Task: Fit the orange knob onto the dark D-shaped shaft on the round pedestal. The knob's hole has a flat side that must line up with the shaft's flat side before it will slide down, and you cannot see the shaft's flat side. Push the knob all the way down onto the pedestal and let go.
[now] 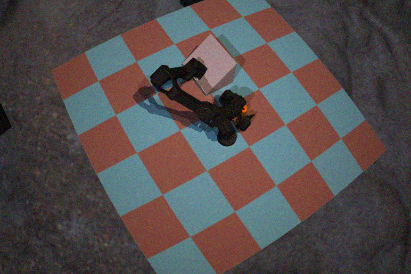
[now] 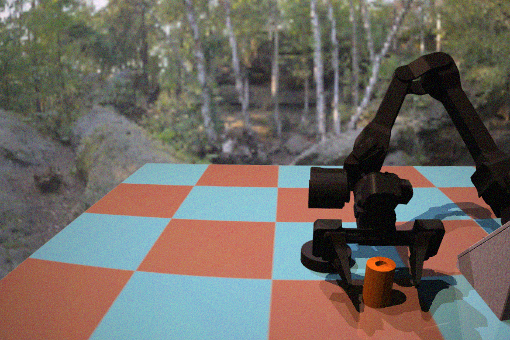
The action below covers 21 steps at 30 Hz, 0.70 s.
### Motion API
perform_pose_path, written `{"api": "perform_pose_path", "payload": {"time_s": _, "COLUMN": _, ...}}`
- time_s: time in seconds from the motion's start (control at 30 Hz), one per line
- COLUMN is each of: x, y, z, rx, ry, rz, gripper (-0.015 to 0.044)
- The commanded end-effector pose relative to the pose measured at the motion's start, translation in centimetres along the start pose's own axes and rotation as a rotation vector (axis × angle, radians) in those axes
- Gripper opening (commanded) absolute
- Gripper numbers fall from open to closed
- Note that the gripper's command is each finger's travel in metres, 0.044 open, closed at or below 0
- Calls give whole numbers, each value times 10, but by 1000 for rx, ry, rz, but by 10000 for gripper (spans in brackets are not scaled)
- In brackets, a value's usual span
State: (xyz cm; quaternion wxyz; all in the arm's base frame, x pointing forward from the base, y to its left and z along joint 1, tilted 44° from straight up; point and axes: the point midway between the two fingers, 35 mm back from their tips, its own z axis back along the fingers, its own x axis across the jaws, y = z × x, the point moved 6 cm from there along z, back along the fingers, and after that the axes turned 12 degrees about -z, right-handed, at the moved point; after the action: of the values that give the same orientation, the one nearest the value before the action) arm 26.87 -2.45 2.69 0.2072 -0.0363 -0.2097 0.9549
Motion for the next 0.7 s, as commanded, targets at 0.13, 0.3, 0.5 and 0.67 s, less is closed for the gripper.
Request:
{"api": "perform_pose_path", "payload": {"time_s": 0.13, "x": 5, "y": -37, "z": 15, "rx": 0, "ry": 0, "rz": 0, "gripper": 440}}
{"api": "perform_pose_path", "payload": {"time_s": 0.3, "x": 16, "y": -73, "z": 31, "rx": -3, "ry": 0, "rz": 0, "gripper": 440}}
{"api": "perform_pose_path", "payload": {"time_s": 0.5, "x": 18, "y": -82, "z": 20, "rx": 240, "ry": -51, "rz": -76, "gripper": 440}}
{"api": "perform_pose_path", "payload": {"time_s": 0.67, "x": 25, "y": -108, "z": 8, "rx": 757, "ry": 9, "rz": -110, "gripper": 440}}
